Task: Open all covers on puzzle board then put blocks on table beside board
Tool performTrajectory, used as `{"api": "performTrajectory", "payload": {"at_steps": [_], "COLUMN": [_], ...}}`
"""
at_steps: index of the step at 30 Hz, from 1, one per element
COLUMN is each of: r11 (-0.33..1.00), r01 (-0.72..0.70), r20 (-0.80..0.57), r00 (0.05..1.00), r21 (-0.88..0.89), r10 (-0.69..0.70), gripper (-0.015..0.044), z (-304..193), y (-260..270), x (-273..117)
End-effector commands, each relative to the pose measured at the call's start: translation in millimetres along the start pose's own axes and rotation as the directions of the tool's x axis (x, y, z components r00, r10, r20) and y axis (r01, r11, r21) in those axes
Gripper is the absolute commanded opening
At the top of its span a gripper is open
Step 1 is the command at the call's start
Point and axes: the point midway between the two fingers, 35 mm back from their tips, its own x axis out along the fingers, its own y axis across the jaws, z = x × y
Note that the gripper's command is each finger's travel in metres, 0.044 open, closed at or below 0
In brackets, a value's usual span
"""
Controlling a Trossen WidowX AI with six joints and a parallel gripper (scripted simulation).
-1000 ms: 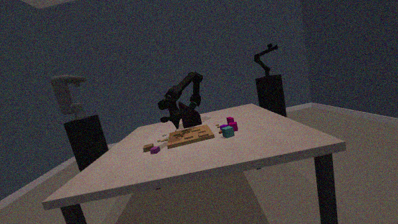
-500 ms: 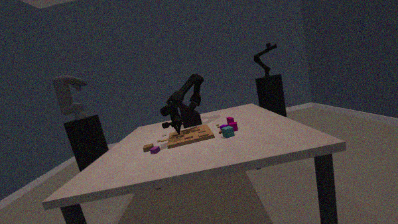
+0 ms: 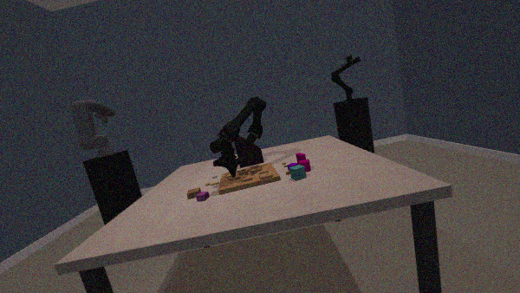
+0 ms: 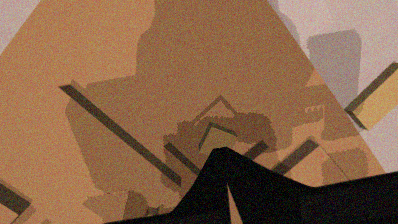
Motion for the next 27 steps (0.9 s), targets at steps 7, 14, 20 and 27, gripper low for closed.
{"api": "performTrajectory", "payload": {"at_steps": [7,14,20,27], "r11": [0.918,0.835,0.834,0.833], "r01": [-0.006,-0.006,-0.006,-0.006], "r20": [0.002,0.002,0.002,0.002], "r00": [1.000,1.000,1.000,1.000], "r21": [0.396,0.550,0.552,0.553], "r10": [0.006,0.006,0.006,0.006], "gripper": [0.0000,0.0000,0.0000,0.0000], "z": [0,0,-1,0], "y": [0,0,0,-1], "x": [9,13,12,4]}}
